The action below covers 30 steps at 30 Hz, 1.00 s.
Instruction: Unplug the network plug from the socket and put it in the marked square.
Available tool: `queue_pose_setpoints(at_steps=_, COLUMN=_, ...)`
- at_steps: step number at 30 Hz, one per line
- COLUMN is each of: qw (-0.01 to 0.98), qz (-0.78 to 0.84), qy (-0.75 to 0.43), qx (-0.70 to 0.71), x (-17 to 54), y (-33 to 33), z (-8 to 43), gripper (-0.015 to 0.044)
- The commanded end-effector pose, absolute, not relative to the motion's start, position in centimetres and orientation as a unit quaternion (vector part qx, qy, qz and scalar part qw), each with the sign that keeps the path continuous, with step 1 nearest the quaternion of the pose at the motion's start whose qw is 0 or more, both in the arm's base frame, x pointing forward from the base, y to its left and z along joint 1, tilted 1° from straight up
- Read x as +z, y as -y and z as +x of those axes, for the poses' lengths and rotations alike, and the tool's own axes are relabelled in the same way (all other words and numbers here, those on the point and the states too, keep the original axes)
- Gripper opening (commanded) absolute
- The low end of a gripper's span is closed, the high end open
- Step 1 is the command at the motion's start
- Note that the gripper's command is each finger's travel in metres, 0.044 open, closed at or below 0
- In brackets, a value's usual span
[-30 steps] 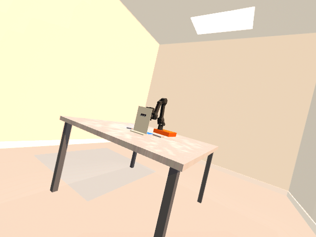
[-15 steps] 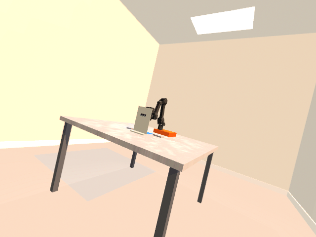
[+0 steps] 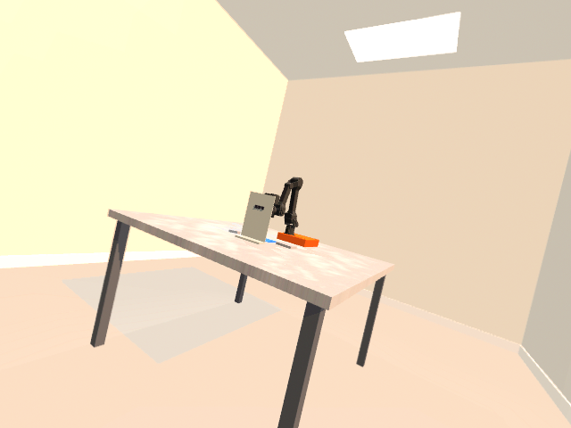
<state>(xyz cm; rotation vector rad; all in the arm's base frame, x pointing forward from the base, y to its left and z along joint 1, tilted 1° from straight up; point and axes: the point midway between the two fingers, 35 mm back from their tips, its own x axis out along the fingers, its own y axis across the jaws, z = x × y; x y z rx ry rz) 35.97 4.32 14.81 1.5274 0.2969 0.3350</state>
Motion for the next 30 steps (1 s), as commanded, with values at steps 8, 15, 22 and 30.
queue_pose_setpoints(at_steps=8, qw=0.699, qz=0.687, qy=-0.134, qx=0.150, x=14.7, y=-4.2, z=35.1, gripper=0.0000)
queue_pose_setpoints(at_steps=15, qw=0.699, qz=0.687, qy=-0.134, qx=0.149, x=14.7, y=-4.1, z=34.6, gripper=0.0000)
queue_pose_setpoints(at_steps=22, qw=0.699, qz=0.687, qy=-0.134, qx=0.149, x=14.7, y=-4.0, z=34.2, gripper=0.0000)
queue_pose_setpoints(at_steps=30, qw=0.699, qz=0.687, qy=-0.134, qx=0.149, x=14.7, y=-3.8, z=33.7, gripper=0.0000)
